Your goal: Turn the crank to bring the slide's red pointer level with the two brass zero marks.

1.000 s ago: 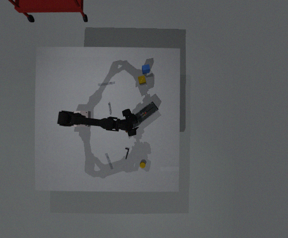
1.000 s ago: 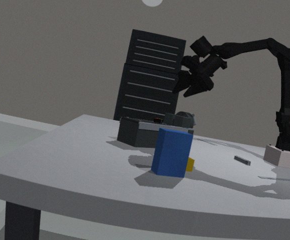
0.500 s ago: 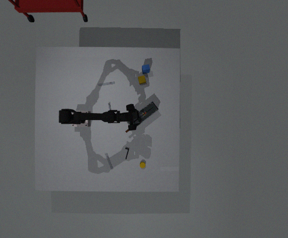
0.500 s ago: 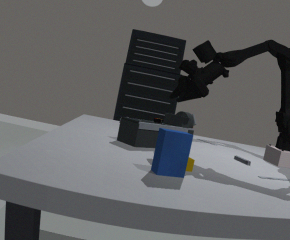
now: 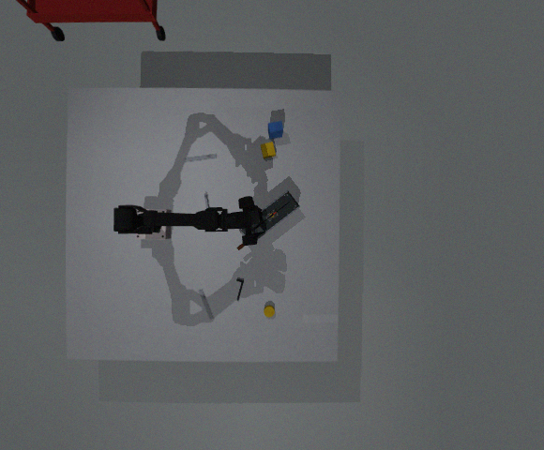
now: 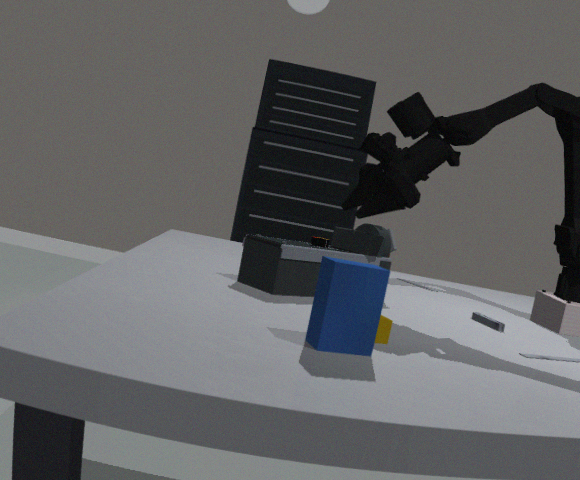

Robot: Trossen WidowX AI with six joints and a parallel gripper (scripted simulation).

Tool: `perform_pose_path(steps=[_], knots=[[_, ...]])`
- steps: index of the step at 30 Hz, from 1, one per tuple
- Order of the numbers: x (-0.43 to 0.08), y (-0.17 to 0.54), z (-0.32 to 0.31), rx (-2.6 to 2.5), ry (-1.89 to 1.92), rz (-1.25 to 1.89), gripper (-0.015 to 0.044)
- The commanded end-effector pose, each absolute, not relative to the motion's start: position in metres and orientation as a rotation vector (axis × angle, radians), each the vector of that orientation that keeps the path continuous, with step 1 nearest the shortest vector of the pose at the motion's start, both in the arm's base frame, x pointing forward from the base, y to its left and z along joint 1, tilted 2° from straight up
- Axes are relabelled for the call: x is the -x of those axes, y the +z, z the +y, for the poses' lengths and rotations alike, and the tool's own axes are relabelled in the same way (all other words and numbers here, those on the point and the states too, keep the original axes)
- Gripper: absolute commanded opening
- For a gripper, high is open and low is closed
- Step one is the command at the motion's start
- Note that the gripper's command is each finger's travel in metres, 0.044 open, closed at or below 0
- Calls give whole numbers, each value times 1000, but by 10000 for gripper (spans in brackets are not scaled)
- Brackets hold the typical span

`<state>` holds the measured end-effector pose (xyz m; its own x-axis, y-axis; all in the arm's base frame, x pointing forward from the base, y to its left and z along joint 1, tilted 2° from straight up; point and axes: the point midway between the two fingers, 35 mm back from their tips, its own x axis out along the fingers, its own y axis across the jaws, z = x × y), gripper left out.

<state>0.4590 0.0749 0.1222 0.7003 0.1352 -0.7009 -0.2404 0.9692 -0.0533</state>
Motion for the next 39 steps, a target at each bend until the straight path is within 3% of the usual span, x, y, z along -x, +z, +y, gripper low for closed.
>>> perform_pose_path(steps=[1, 17, 39], knots=[[-459, 121, 75, 142, 205, 767, 440], [-456, 178, 69, 155, 225, 775, 440], [-405, 168, -41, 295, 734, 726, 440]])
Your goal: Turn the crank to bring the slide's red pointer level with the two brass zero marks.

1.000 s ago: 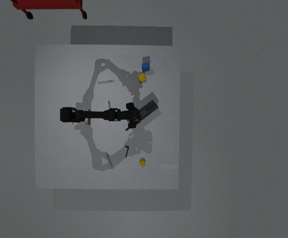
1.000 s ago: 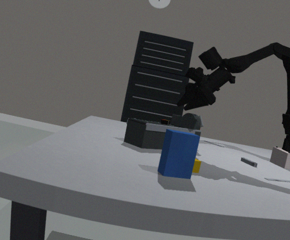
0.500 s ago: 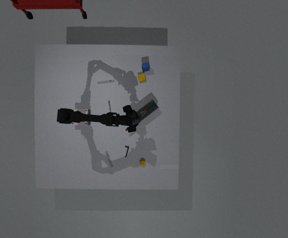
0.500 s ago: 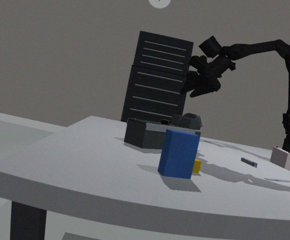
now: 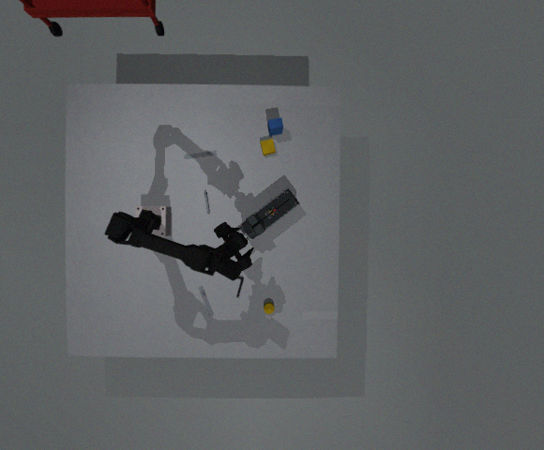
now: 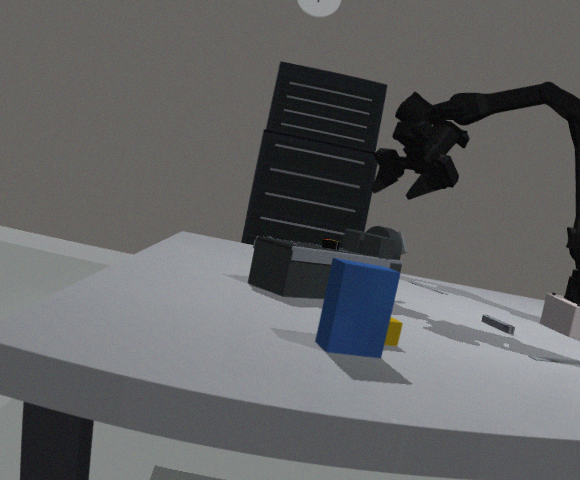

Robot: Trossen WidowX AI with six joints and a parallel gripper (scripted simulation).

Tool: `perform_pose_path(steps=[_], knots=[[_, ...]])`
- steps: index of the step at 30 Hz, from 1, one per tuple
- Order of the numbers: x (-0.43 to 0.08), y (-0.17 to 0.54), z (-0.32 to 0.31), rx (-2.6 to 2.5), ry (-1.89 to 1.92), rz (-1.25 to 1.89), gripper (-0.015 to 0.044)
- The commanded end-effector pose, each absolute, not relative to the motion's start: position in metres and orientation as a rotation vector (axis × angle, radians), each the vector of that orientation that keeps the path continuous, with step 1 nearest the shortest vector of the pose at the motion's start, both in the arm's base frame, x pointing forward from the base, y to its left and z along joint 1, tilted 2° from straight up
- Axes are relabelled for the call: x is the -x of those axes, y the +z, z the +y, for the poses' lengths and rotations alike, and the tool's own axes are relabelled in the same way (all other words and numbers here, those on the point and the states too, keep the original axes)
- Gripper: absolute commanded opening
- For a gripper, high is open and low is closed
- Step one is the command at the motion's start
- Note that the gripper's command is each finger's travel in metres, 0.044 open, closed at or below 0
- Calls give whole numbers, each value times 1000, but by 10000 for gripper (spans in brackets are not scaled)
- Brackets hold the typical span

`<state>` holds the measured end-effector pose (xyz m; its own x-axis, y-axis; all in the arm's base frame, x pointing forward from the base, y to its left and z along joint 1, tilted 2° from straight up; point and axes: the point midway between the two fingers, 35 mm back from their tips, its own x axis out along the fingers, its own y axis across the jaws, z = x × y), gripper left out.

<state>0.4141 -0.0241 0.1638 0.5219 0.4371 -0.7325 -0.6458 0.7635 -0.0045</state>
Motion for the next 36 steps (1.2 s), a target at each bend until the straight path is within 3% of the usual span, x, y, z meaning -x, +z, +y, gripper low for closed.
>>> perform_pose_path(steps=[1, 36], knots=[[-403, 169, -45, 296, 748, 710, 440], [-404, 77, -45, 295, 759, 698, 440]])
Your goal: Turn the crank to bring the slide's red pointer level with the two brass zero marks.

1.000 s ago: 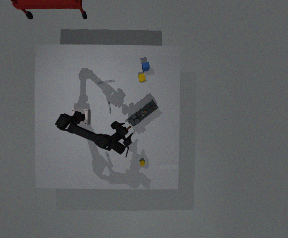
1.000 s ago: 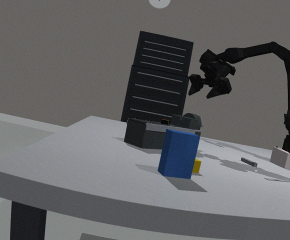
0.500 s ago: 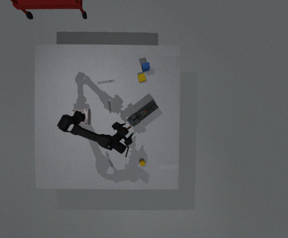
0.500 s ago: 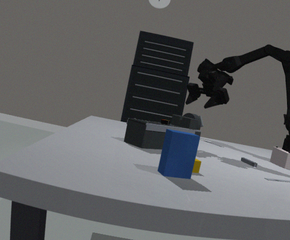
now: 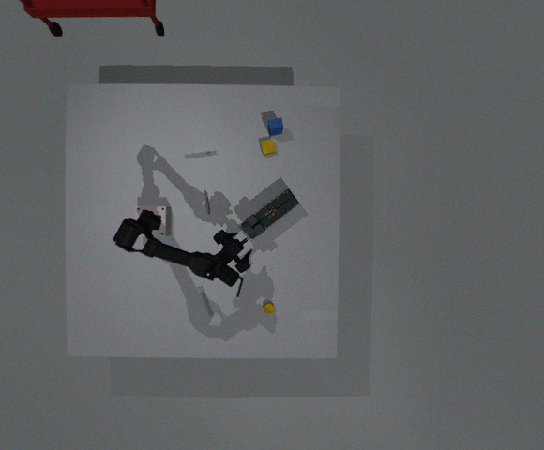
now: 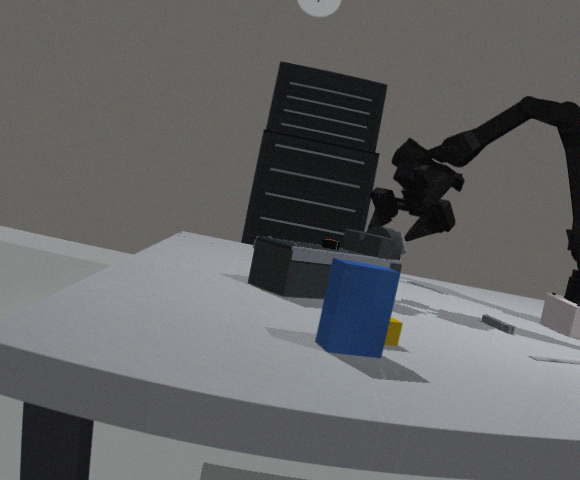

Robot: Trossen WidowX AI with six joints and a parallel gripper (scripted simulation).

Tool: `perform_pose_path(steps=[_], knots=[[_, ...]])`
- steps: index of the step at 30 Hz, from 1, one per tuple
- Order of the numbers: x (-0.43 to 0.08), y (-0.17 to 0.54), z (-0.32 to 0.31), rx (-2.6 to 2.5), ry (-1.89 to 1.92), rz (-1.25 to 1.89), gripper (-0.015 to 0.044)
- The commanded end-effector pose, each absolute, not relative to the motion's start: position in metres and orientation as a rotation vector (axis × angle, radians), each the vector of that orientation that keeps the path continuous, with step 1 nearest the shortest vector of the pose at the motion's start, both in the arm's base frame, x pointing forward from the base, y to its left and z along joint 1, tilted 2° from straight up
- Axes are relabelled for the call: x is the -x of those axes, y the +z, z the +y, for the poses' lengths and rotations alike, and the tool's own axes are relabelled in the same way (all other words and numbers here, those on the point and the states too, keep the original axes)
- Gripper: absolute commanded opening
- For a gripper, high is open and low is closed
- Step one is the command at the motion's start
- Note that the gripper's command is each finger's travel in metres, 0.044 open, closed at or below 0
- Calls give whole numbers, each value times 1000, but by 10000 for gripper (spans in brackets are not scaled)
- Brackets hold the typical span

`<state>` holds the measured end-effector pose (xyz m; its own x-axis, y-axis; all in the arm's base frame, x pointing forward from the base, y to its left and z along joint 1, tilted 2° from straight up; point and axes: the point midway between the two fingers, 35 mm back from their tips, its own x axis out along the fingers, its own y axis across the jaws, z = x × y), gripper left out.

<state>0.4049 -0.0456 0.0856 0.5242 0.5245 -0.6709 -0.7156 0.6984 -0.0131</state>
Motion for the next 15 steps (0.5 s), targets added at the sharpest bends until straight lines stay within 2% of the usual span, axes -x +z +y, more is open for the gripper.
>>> perform_pose_path(steps=[1, 15], knots=[[-404, 75, -45, 295, 759, 698, 440], [-406, 52, -44, 294, 758, 699, 440]])
